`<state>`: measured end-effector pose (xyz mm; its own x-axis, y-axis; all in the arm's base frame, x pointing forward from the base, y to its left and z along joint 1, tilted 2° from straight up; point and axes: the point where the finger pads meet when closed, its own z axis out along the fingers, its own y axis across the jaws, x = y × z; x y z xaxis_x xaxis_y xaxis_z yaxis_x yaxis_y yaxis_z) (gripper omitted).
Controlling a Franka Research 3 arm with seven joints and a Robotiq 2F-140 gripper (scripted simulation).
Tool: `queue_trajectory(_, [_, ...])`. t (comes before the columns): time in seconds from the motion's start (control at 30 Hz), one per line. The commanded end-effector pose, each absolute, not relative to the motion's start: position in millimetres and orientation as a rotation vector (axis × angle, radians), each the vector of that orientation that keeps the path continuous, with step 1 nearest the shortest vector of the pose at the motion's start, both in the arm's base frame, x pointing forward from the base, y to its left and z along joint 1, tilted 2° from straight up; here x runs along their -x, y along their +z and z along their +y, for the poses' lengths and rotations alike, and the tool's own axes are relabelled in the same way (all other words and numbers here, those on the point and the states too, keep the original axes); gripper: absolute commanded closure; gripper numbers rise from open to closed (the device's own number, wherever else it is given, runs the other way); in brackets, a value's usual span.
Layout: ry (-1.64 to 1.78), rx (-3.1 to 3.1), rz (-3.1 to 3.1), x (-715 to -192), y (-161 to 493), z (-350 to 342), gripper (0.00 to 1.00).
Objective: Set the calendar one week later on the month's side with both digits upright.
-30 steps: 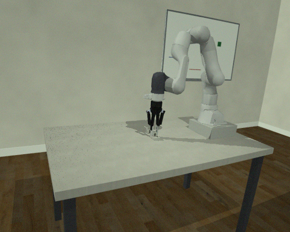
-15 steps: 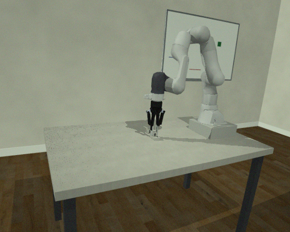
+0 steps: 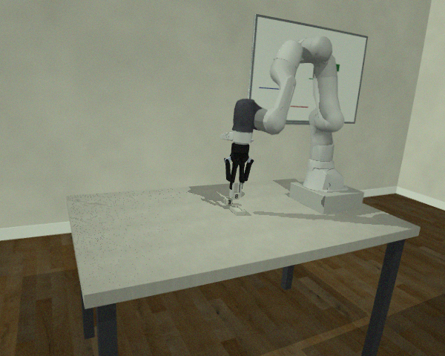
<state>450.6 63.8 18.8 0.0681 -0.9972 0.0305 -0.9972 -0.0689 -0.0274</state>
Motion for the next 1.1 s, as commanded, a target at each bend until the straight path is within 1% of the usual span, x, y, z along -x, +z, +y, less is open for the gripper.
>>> queue_trajectory(0.0, [0.031,-2.313,-2.098,-442.6,41.1,62.3,0.84])
queue_trajectory(0.2, [0.031,-2.313,-2.098,-442.5,68.5,63.1,0.84])
queue_trajectory(0.63, [0.031,-2.318,-2.092,-442.5,70.2,63.3,0.84])
queue_trajectory(1.07, [0.027,-2.599,-1.722,-442.8,68.5,74.5,0.84])
